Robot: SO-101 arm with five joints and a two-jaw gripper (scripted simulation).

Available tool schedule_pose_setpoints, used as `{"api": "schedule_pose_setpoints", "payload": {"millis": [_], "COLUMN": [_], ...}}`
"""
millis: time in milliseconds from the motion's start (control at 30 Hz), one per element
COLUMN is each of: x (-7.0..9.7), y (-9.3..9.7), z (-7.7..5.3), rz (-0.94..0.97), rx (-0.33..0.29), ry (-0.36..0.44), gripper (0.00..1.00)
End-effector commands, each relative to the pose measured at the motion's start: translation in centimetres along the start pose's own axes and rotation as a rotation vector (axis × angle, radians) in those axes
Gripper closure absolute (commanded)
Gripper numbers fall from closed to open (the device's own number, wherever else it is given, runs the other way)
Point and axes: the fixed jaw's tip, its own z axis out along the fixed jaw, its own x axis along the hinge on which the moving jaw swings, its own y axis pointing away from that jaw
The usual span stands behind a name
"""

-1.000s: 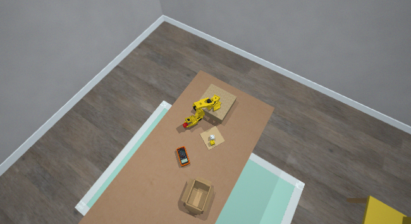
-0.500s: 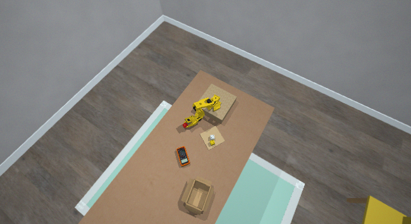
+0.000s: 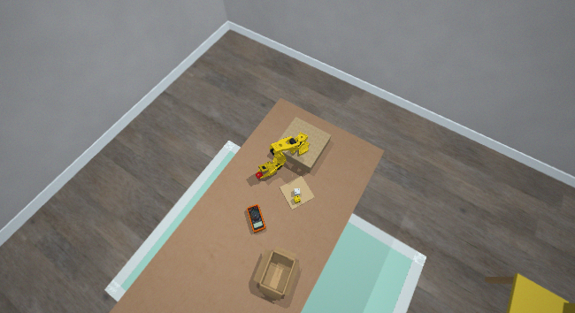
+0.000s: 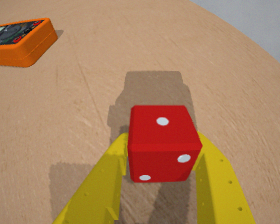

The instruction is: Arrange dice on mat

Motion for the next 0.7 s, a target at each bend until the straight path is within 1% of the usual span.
{"api": "schedule_pose_setpoints", "payload": {"millis": [0,167,500,667], "x": [0.11,0.11,0.11,0.11], "y": [-0.23,-0.23,-0.23,-0.23], "z": [0.01,0.01,0.01,0.01], "rz": [-0.003,-0.003,-0.003,-0.003], "rx": [0.009,0.009,0.009,0.009], "ry": [-0.005,-0.005,-0.005,-0.005], "gripper": [0.92,0.84,0.82,0.79]}}
